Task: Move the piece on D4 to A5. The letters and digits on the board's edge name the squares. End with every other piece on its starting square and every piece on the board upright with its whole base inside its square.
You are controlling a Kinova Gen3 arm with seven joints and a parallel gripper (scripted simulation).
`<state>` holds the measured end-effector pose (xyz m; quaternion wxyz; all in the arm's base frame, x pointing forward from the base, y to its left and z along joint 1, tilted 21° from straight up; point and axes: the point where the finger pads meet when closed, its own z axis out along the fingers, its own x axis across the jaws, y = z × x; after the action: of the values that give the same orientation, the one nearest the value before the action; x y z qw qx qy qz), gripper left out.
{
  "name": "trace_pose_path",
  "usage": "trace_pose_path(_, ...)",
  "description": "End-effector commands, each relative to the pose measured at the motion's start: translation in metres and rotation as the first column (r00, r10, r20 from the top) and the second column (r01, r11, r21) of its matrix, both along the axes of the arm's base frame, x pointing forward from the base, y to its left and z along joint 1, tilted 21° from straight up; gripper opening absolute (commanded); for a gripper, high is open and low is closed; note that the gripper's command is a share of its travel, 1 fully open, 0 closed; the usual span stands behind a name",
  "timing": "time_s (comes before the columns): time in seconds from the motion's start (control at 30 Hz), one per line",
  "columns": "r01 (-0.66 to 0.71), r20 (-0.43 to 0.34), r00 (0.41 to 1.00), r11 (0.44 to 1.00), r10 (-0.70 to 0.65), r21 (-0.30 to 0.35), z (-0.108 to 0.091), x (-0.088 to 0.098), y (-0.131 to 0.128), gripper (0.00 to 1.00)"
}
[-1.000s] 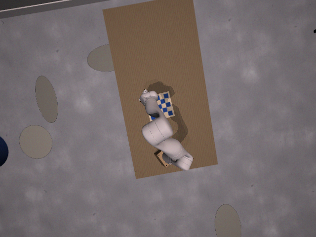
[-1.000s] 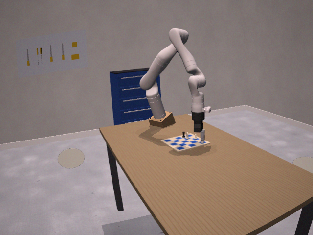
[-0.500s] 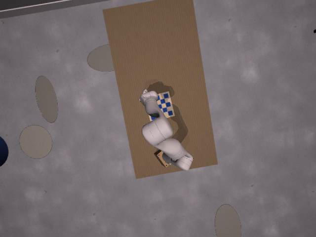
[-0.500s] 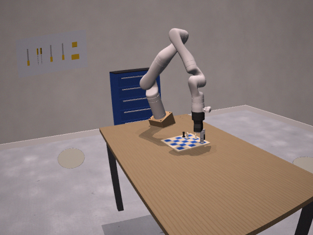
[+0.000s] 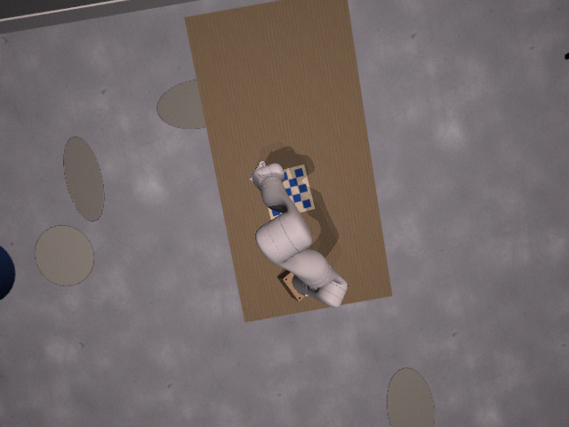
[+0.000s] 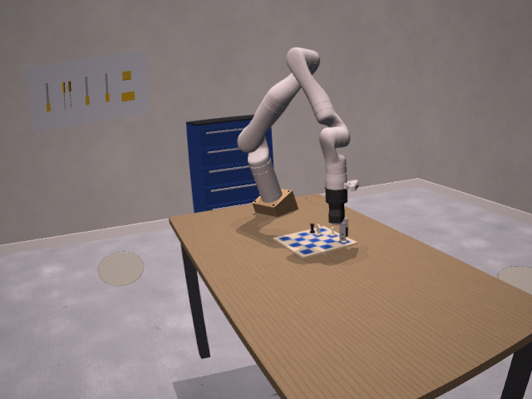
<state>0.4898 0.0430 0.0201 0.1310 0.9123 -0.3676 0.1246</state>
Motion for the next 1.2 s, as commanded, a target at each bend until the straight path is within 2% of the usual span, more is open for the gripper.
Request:
trace_pose_path(0.0,-0.004,0.004,1.0,1.0,0.004,0.003,0.005,0.001,0.004,0.73)
trace_pose_path(0.47,-0.004,0.004,1.0,1.0,0.004,0.003,0.068,-0.009,0.026,0.73)
trace_pose_path(0.83,-0.004,0.004,1.0,1.0,0.004,0.003,0.081,-0.01,0.03,0.73)
trace_pose_path(0.87,-0.004,0.004,1.0,1.0,0.004,0.003,0.081,-0.01,0.03,1.0)
trace_pose_path(1.17,-0.004,0.004,1.0,1.0,0.004,0.003,0.081,-0.01,0.03,1.0)
